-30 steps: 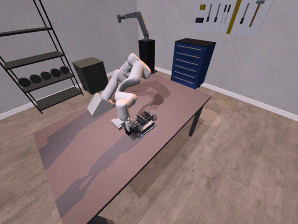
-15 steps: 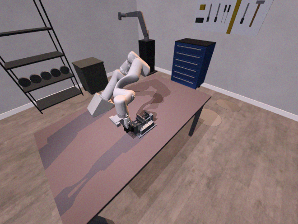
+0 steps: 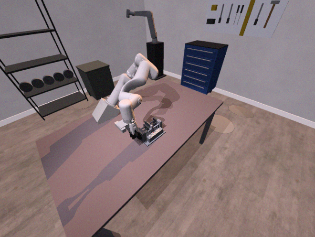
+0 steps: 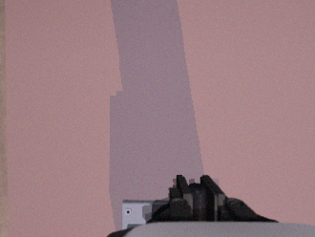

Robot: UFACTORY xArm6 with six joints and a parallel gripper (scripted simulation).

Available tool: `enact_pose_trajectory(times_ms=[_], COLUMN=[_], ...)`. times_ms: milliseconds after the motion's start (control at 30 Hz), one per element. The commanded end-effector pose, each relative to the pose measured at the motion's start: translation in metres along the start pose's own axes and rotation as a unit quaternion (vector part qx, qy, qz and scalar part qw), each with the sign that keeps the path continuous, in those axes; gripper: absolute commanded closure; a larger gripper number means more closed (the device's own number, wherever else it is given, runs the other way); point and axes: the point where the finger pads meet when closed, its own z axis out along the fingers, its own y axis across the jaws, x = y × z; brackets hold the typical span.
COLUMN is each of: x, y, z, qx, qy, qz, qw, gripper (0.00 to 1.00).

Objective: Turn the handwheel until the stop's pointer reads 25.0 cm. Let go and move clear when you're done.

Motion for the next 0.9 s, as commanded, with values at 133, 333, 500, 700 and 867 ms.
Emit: enact_pose_trajectory(times_ms=[133,333,500,700,867], x=[0.000,0.000,0.000,0.000,0.000], y=[0.006,0.009,0.012,0.015,0.016], z=[-0.001,0.000,0.001,0.002,0.002], qx=[0.001,0.001,0.001,0.001,0.001], qy=[0.001,0.001,0.001,0.001,0.001], qz=[0.000,0.000,0.000,0.000,0.000], qw=[1.000,1.000,1.000,1.000,1.000], gripper=[0.94,0.94,0.94,0.94,0.94])
